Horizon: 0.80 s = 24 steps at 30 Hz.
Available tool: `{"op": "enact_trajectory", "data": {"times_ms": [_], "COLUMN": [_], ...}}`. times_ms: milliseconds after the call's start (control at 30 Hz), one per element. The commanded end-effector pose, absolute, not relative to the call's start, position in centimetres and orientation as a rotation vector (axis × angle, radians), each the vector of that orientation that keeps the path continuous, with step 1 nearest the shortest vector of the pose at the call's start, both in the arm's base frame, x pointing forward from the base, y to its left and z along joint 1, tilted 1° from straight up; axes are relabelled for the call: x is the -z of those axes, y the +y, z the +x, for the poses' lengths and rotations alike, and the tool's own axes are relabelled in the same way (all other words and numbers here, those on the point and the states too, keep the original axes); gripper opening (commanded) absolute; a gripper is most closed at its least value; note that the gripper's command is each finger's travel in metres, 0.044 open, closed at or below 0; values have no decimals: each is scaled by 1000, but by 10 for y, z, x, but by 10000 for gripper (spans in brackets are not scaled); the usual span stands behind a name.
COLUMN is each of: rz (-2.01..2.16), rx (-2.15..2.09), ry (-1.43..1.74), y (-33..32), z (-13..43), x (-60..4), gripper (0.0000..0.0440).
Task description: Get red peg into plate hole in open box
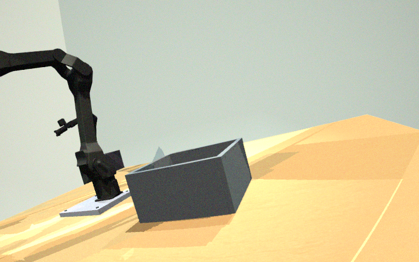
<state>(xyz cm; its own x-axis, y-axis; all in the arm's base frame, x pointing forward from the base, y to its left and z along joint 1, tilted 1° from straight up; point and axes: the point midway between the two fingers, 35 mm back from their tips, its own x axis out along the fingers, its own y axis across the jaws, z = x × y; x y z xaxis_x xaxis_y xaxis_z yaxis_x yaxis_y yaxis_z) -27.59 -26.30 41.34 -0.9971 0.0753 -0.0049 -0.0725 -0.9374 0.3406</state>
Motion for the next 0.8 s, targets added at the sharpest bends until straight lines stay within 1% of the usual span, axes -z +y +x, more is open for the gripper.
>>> {"op": "enact_trajectory", "data": {"times_ms": [0, 67, 100, 467, 767], "rz": [0, -35, -54, -272, -429], "rx": [-3037, -3084, -3110, -3401, -3618], "ry": [496, 417, 382, 21, -312], "y": [-266, -276, -283, -348, -374], "z": [-274, -266, -261, -177, -89], "x": [-410, -401, -395, -335, -292], "gripper": [418, 439, 440, 440, 440]}}
